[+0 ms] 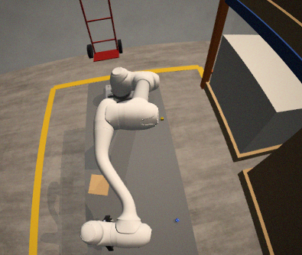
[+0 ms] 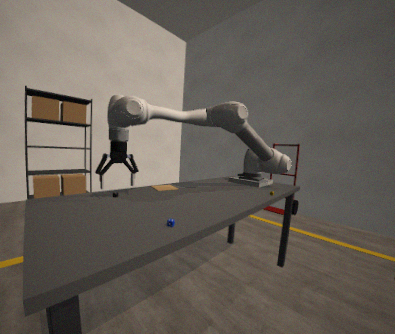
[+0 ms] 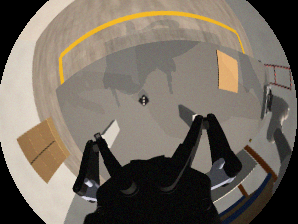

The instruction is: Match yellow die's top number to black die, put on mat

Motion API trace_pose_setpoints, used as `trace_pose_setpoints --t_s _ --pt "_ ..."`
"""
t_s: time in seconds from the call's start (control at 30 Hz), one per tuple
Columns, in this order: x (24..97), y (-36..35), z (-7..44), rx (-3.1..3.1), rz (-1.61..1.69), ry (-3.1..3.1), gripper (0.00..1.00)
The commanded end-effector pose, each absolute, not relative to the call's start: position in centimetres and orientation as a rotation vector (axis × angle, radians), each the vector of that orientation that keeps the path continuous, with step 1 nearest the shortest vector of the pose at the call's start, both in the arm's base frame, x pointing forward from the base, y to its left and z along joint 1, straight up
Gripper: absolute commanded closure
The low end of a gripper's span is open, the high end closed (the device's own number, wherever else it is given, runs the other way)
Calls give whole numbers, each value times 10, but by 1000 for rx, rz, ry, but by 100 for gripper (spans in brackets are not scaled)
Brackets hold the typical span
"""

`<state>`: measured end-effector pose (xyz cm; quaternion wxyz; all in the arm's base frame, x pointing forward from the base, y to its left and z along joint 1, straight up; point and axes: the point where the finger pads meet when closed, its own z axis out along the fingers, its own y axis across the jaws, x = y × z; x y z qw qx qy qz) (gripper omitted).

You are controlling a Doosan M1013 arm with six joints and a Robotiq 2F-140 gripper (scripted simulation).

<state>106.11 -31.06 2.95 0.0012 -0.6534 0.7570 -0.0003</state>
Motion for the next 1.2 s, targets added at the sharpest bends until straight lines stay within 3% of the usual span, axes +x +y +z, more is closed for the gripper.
trace_pose_setpoints --t_s 0.0,0.67,1.17 --pt "1063 -296 30 -2051 -2 2376 0" --pt "1074 -178 30 -2051 -2 2376 0" --pt "1088 -44 30 -2051 -2 2376 0"
